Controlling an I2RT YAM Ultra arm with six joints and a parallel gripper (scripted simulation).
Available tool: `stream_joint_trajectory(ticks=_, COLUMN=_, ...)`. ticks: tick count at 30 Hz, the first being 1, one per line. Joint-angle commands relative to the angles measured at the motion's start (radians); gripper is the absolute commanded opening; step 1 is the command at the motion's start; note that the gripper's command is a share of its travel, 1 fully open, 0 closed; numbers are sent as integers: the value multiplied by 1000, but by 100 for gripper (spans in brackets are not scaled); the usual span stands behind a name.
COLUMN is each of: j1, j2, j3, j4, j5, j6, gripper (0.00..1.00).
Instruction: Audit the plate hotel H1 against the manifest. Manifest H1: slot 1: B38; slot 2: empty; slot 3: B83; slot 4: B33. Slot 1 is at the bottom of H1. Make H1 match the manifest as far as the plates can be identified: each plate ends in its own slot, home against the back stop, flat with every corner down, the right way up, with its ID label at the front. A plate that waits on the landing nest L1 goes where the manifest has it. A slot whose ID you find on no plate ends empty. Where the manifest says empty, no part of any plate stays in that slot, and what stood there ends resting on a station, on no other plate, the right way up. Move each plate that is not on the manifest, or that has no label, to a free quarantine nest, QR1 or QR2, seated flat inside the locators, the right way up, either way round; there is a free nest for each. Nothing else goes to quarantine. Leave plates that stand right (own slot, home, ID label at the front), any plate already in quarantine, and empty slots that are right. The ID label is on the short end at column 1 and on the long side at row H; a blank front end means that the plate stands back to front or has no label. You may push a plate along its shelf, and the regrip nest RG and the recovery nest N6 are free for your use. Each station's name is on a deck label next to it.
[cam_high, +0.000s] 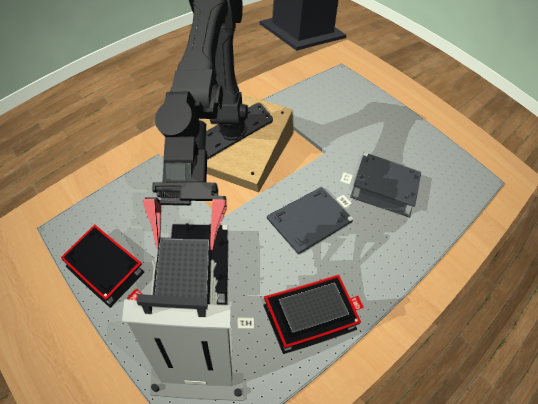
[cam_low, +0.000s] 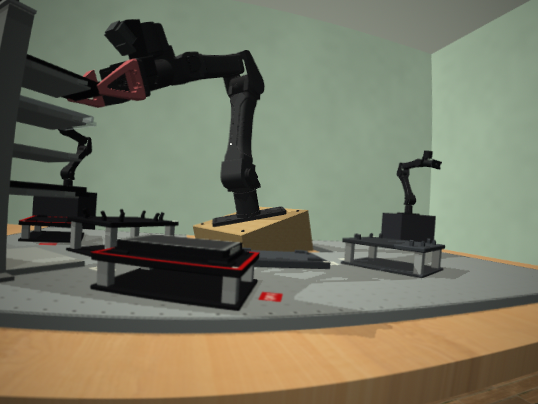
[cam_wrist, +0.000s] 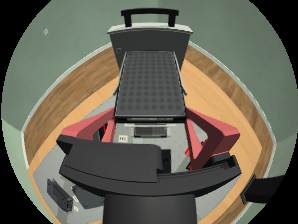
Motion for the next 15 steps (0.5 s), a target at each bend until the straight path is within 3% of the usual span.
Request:
stream_joint_trajectory(ticks=1, j1=-2, j2=-21, j3=-4, j4=-3, j5=-3, j6=-1, gripper=86)
stream_joint_trajectory(ticks=15, j1=-11, j2=-84, j3=-54, j4=-16, j5=-12, j6=-3, gripper=86)
